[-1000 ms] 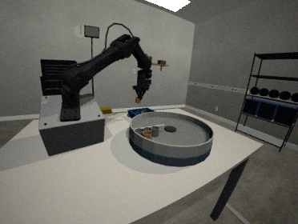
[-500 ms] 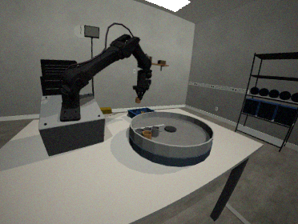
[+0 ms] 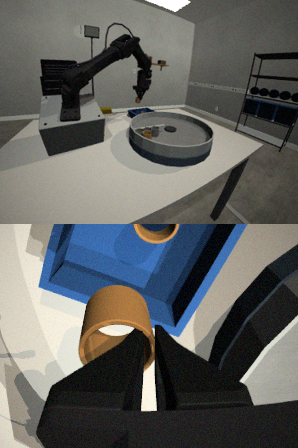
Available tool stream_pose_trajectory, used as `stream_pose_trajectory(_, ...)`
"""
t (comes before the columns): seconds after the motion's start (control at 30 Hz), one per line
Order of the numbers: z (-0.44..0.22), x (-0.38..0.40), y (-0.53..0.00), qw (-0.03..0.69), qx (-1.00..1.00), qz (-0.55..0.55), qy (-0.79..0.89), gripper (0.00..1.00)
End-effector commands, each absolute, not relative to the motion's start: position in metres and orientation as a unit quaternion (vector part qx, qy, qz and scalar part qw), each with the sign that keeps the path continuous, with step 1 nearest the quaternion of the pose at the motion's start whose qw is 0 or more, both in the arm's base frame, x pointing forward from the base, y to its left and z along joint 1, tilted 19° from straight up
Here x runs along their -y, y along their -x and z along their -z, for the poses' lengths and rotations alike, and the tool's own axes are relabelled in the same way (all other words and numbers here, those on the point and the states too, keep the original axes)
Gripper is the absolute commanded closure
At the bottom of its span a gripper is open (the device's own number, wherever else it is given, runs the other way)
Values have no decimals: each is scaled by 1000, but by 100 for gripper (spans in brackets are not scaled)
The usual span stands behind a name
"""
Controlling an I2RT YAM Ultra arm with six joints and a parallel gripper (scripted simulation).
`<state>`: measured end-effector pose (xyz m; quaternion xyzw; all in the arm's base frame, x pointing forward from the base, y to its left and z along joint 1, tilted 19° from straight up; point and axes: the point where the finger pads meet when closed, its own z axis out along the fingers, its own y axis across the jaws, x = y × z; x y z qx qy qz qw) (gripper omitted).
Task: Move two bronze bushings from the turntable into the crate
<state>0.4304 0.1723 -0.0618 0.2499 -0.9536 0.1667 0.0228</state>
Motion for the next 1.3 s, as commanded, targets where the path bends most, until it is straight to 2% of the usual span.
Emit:
stream_pose_trajectory(0.0,52,-187,-441,-5,953,-160,-259,100)
stream_pose_trajectory(0.1,75,-171,-429,24,952,-167,-257,100)
stream_pose_trajectory(0.4,119,-153,-430,22,952,-169,-254,100)
stream_pose_trajectory(0.47,103,-168,-445,-12,953,-162,-257,100)
stream_pose_trajectory(1.27,108,-168,-444,-9,953,-161,-258,100)
